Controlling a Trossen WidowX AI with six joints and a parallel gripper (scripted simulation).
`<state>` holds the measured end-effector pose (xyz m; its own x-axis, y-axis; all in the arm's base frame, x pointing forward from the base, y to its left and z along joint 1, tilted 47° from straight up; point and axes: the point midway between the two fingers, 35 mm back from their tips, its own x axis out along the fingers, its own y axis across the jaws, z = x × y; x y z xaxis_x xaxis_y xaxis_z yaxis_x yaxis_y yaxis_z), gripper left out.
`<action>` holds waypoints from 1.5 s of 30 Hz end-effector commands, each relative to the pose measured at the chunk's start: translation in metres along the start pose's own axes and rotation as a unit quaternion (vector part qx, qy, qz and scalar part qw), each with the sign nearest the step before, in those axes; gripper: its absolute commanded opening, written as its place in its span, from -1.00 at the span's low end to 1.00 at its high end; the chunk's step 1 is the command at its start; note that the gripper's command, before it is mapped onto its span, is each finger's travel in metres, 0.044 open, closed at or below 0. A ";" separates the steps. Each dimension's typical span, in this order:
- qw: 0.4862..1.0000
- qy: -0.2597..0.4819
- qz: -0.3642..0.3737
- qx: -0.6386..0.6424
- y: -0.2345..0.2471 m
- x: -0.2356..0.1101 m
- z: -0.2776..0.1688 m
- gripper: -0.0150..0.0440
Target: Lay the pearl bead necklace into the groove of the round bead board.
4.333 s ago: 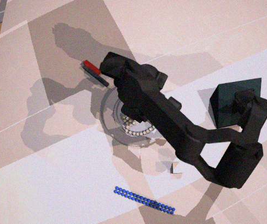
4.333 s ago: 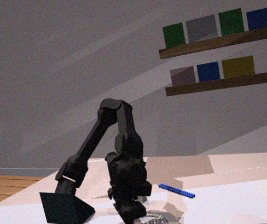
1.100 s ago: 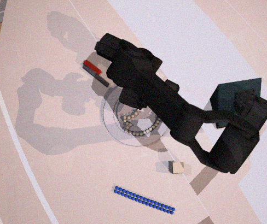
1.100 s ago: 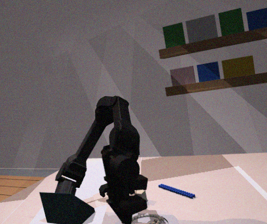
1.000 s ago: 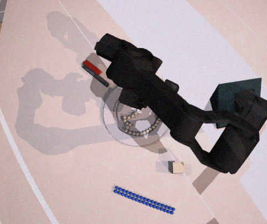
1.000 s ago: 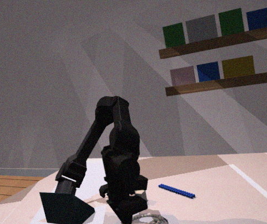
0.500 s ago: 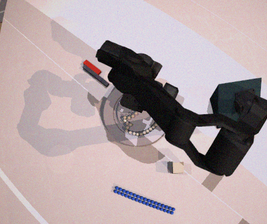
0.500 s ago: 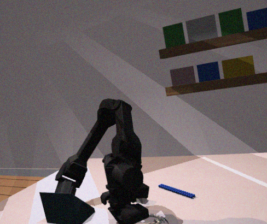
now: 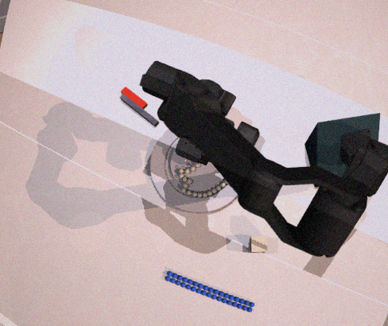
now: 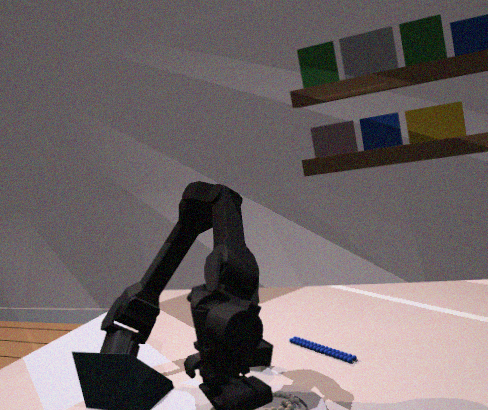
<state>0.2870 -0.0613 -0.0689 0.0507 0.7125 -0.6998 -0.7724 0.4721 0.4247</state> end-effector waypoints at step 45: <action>1.000 -0.003 -0.001 0.003 -0.010 -0.006 -0.010 -0.49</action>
<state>0.2875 -0.0730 -0.0729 0.0579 0.7184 -0.6932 -0.7640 0.4789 0.4324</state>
